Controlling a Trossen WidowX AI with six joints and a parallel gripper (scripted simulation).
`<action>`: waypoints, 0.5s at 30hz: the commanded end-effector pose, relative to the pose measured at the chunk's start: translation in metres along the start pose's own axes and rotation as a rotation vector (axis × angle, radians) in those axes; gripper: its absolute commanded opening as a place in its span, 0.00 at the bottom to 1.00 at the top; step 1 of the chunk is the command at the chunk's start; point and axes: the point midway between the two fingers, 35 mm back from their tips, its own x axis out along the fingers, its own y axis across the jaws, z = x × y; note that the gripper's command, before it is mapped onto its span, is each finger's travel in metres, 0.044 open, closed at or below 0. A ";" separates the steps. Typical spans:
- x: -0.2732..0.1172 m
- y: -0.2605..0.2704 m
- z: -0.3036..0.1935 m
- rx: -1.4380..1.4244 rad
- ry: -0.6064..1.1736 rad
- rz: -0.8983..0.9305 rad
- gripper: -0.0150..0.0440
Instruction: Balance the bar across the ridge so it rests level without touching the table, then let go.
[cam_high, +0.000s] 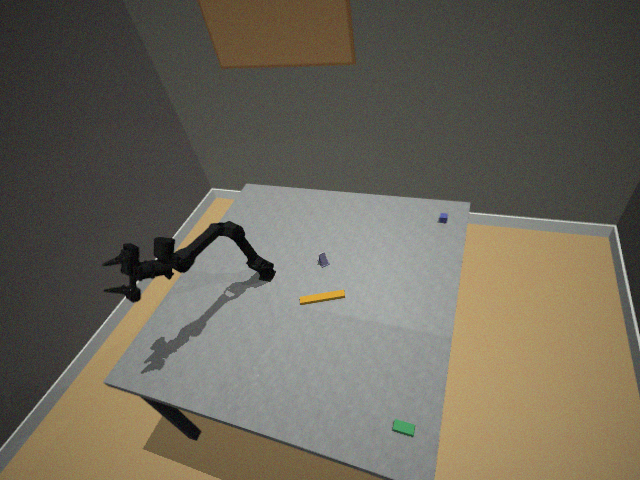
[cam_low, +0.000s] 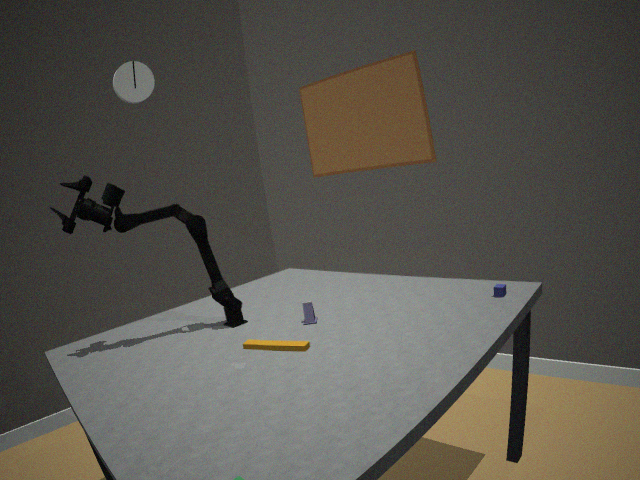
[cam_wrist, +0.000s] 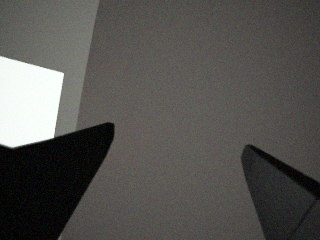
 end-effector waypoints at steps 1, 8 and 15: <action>0.000 -0.001 -0.001 -0.002 0.002 -0.003 0.89; -0.009 -0.036 -0.042 -0.099 0.080 -0.128 0.79; -0.026 -0.070 -0.091 -0.205 0.188 -0.249 0.79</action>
